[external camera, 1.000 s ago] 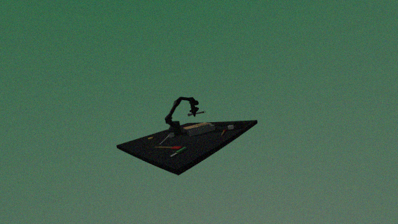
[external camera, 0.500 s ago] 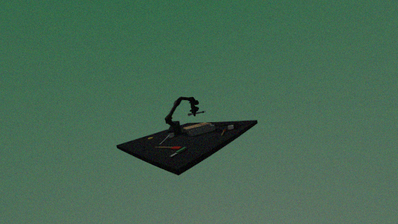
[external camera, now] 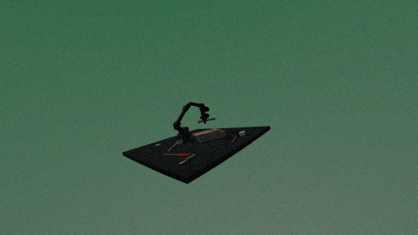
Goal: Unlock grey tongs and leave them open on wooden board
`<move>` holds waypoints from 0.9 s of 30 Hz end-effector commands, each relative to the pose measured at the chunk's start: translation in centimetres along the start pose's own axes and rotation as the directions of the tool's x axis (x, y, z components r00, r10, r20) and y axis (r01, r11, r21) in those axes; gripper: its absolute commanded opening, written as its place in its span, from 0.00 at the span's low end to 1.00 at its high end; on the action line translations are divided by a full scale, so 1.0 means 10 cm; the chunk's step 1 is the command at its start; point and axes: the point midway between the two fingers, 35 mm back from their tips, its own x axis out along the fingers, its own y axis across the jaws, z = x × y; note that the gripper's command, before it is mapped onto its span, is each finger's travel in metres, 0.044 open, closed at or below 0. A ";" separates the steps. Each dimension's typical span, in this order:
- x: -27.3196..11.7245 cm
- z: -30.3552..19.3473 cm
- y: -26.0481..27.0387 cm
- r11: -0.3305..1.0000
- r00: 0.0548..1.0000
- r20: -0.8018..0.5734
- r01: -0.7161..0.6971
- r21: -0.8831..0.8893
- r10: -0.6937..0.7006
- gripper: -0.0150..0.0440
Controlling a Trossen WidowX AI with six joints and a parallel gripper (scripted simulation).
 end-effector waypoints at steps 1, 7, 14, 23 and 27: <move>0.06 0.00 0.01 1.000 1.000 0.002 -0.004 -0.005 0.004 0.00; 0.16 0.00 0.01 1.000 1.000 0.008 -0.006 -0.005 0.006 0.00; 0.28 0.00 0.01 1.000 1.000 0.015 -0.009 -0.005 0.009 0.00; 0.43 -0.01 0.01 1.000 1.000 0.024 -0.012 -0.005 0.012 0.00; 0.50 -0.02 0.01 1.000 1.000 0.028 -0.014 -0.005 0.014 0.00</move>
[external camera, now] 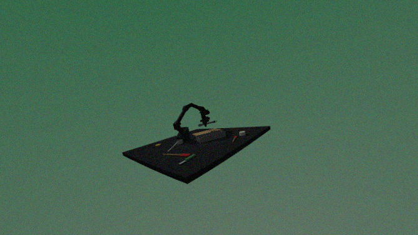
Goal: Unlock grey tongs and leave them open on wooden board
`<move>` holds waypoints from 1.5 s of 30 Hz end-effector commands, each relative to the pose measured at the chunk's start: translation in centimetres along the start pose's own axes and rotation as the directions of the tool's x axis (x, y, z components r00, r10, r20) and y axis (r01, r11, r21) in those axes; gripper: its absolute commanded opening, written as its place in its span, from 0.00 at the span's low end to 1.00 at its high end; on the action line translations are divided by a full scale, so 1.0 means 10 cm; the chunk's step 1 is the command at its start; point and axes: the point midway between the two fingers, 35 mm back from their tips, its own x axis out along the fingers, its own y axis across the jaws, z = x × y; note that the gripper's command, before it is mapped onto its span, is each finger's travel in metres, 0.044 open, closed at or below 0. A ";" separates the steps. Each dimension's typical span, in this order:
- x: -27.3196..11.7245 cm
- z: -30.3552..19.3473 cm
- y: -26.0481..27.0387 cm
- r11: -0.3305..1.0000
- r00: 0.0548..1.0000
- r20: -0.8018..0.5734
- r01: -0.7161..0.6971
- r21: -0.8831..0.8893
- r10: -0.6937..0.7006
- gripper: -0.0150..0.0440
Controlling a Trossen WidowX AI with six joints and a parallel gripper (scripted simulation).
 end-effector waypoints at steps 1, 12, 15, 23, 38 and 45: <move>0.06 -0.02 0.00 1.000 1.000 0.002 -0.004 -0.004 0.004 0.00; 0.24 -0.05 -0.01 1.000 1.000 0.013 -0.008 -0.004 0.008 0.00; 0.29 -0.06 -0.01 1.000 1.000 0.016 -0.009 -0.004 0.009 0.00; 0.40 -0.10 -0.02 1.000 1.000 0.023 -0.012 -0.004 0.012 0.00; 0.40 -0.09 -0.03 1.000 1.000 0.021 -0.008 -0.001 0.008 0.44; 0.40 -0.09 -0.03 1.000 1.000 0.021 -0.008 -0.001 0.008 0.76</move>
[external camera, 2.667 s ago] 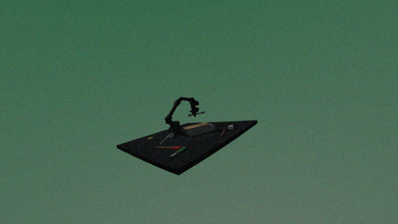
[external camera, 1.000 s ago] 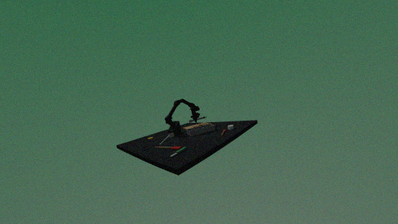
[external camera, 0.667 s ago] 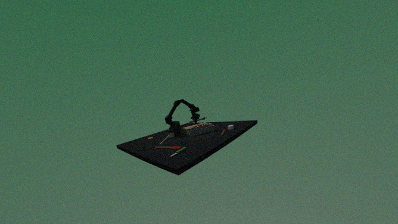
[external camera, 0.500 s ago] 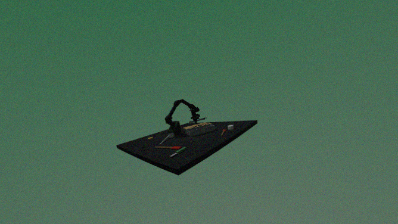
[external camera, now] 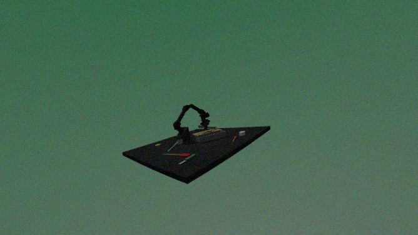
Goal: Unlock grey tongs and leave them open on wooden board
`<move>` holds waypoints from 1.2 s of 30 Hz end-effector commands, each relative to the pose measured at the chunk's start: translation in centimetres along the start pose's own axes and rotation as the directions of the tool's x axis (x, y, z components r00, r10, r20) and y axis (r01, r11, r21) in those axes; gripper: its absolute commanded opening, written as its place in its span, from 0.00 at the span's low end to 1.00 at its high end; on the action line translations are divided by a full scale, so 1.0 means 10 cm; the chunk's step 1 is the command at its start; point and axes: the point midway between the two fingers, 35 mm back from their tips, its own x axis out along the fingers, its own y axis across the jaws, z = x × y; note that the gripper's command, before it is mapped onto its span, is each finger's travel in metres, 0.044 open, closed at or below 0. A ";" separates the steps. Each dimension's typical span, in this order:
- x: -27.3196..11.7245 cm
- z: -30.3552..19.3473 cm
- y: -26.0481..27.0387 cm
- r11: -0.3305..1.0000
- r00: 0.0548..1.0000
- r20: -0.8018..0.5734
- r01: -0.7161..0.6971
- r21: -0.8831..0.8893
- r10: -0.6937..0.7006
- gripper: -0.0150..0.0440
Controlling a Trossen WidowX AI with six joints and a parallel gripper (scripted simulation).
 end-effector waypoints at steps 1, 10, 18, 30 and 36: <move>-0.01 0.00 0.00 1.000 1.000 0.002 0.001 0.000 -0.001 0.80; -0.07 0.03 -0.06 1.000 1.000 0.000 0.001 0.003 -0.001 1.00; -0.66 0.18 -0.76 1.000 1.000 -0.020 0.008 0.007 -0.008 1.00; -1.16 0.13 -1.51 1.000 0.997 -0.077 0.028 0.004 -0.028 1.00; -1.42 0.13 -1.51 1.000 0.997 -0.075 0.021 0.014 -0.020 1.00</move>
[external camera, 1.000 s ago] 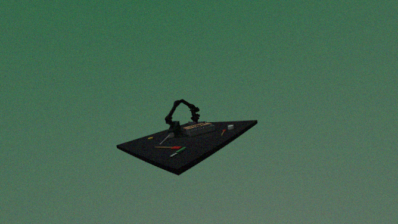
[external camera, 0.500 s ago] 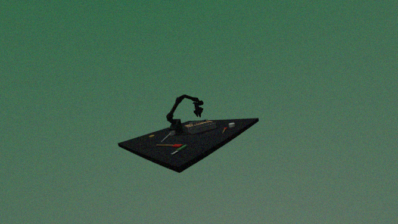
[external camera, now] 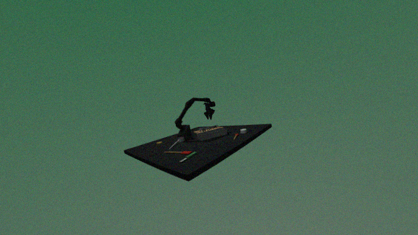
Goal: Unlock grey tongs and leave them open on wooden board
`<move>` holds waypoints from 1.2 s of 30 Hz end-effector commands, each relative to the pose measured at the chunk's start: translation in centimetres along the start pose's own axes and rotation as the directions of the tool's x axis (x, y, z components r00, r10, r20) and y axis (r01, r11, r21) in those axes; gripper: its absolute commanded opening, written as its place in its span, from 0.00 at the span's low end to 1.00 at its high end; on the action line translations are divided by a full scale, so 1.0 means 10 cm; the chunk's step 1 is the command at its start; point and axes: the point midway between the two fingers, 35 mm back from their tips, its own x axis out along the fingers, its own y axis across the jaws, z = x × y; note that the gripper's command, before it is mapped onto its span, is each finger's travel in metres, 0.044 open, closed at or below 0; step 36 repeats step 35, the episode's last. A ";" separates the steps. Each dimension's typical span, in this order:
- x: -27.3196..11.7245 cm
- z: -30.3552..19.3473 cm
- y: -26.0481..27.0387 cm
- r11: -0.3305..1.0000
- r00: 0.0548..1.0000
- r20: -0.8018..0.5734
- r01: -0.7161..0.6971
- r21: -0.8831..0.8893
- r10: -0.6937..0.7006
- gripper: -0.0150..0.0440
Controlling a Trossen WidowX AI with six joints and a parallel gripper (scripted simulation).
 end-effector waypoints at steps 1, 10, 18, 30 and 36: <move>-0.30 0.01 -0.02 1.000 1.000 0.029 -0.008 0.013 0.007 1.00; -0.44 -0.02 -0.03 1.000 1.000 0.029 -0.012 0.018 0.012 1.00; -0.44 -0.02 -0.03 1.000 1.000 0.029 -0.012 0.018 0.012 1.00; -0.44 -0.02 -0.03 1.000 1.000 0.029 -0.012 0.018 0.012 1.00; -0.44 -0.02 -0.03 1.000 1.000 0.029 -0.012 0.018 0.012 1.00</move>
